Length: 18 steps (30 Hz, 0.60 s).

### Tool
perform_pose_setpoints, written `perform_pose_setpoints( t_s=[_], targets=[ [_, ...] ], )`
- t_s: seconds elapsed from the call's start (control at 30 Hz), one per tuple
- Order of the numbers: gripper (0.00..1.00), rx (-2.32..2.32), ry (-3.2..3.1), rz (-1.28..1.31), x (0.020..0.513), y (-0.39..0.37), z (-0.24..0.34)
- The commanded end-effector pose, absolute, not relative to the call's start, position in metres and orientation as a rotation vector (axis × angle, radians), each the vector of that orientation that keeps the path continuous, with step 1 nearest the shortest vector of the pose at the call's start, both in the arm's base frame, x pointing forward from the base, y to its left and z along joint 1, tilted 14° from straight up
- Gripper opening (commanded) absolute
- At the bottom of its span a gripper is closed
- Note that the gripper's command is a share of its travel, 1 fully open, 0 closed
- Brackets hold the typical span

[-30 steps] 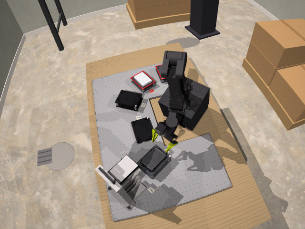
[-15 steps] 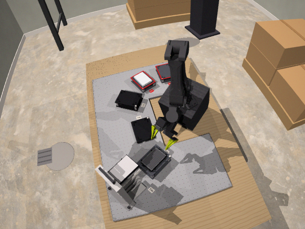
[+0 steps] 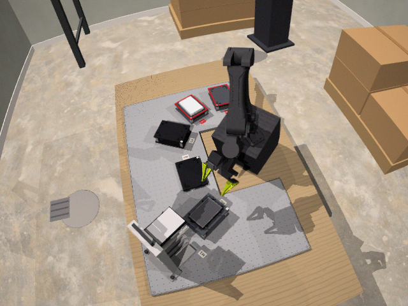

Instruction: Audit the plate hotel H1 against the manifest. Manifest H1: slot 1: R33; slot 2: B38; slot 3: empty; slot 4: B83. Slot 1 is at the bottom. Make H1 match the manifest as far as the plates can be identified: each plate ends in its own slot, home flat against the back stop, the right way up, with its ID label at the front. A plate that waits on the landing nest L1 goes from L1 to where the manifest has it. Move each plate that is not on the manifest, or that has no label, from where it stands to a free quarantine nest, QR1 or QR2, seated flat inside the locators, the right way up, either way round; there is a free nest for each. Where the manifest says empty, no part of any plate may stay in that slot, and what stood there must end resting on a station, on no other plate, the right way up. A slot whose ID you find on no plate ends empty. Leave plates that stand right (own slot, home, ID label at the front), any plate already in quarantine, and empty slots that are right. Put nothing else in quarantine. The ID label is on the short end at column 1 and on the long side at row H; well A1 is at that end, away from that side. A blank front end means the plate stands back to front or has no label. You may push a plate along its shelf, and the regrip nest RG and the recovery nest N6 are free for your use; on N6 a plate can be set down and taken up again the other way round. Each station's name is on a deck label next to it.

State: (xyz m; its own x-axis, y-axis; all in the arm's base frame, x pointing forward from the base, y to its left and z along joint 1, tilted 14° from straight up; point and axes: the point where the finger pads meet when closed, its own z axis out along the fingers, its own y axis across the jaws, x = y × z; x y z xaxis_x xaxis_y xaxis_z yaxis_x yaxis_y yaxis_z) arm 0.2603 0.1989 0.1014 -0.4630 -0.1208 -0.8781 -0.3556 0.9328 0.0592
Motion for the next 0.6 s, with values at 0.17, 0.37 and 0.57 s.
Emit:
perform_pose_setpoints(
  t_s=[0.17, 0.37, 0.57],
  targets=[
    [1.0, -0.346, 2.061, 0.271, 0.255, 0.197, 0.121],
    [1.0, -0.346, 2.061, 0.271, 0.252, 0.195, 0.133],
    [1.0, -0.36, 2.091, 0.242, 0.249, 0.189, 0.118]
  ],
)
